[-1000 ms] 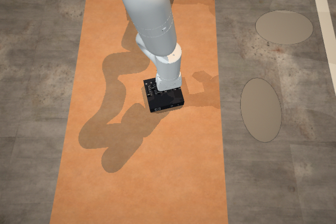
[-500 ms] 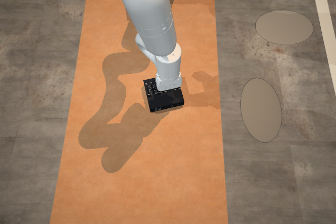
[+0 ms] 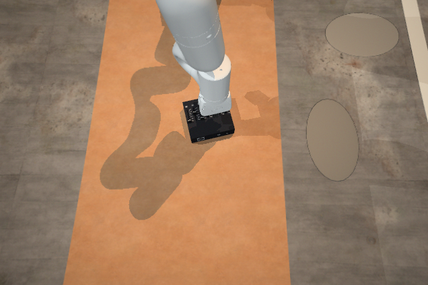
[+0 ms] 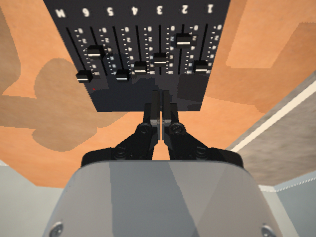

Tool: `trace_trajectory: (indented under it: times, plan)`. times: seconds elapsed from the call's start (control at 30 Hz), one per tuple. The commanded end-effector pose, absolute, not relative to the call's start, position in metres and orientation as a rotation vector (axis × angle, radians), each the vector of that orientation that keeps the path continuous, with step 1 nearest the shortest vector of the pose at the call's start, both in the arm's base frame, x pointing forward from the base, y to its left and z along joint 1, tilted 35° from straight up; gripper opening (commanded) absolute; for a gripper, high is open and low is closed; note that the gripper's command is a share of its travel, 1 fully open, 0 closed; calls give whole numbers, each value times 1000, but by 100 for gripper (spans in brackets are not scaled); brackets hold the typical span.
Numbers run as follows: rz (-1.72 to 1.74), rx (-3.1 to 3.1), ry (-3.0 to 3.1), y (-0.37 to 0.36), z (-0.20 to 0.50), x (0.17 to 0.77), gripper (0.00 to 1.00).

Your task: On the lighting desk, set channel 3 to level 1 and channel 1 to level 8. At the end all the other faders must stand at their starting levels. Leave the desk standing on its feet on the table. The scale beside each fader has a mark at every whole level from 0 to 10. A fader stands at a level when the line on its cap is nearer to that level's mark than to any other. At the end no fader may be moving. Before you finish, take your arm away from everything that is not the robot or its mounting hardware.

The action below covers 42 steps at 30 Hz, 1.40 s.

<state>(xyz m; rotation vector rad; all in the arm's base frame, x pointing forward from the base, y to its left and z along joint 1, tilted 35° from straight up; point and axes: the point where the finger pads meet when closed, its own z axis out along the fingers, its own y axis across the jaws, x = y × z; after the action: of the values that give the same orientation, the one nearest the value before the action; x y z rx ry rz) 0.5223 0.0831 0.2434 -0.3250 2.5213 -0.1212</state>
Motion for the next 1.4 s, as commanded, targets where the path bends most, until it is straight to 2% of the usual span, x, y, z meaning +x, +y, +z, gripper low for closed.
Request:
trace_trajectory:
  times: [0.0, 1.37]
  plan:
    - [-121, -325, 2520, 83, 244, 523, 0]
    - [-120, -325, 2519, 82, 225, 534, 0]
